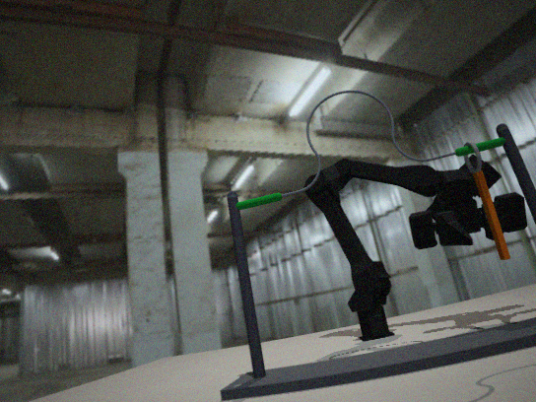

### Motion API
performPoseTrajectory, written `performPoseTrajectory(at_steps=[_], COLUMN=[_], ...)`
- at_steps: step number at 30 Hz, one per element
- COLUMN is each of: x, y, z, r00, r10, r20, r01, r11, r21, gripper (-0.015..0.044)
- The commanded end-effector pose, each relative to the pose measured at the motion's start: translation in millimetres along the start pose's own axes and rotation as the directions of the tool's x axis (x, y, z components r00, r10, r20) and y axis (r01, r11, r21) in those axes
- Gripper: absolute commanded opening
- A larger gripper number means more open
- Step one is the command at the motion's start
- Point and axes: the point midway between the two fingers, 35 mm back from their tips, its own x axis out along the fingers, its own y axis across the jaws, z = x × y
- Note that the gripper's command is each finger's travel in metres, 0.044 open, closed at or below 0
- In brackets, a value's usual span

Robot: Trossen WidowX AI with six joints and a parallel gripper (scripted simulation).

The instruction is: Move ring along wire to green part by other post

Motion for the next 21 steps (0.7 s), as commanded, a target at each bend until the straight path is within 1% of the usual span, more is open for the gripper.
performPoseTrajectory(at_steps=[1, 7, 9, 13, 17, 18, 21], x=[0, 0, -8, -47, -49, -49, -49], y=[0, 0, 1, -1, -1, -1, -1], z=[1, 1, -1, 1, 1, 1, 1], r00=[1.000, 1.000, 1.000, 1.000, 1.000, 1.000, 1.000], r10=[-0.002, -0.002, 0.000, 0.001, 0.001, 0.001, 0.001], r20=[0.004, 0.004, -0.003, 0.002, 0.004, 0.004, 0.004], r01=[0.002, 0.002, 0.000, -0.001, -0.001, -0.001, -0.001], r11=[1.000, 1.000, 1.000, 1.000, 1.000, 1.000, 1.000], r21=[0.004, 0.004, 0.001, -0.001, -0.001, -0.001, -0.001], gripper=[0.0160, 0.0160, 0.0212, 0.0317, 0.0422, 0.0440, 0.0440])
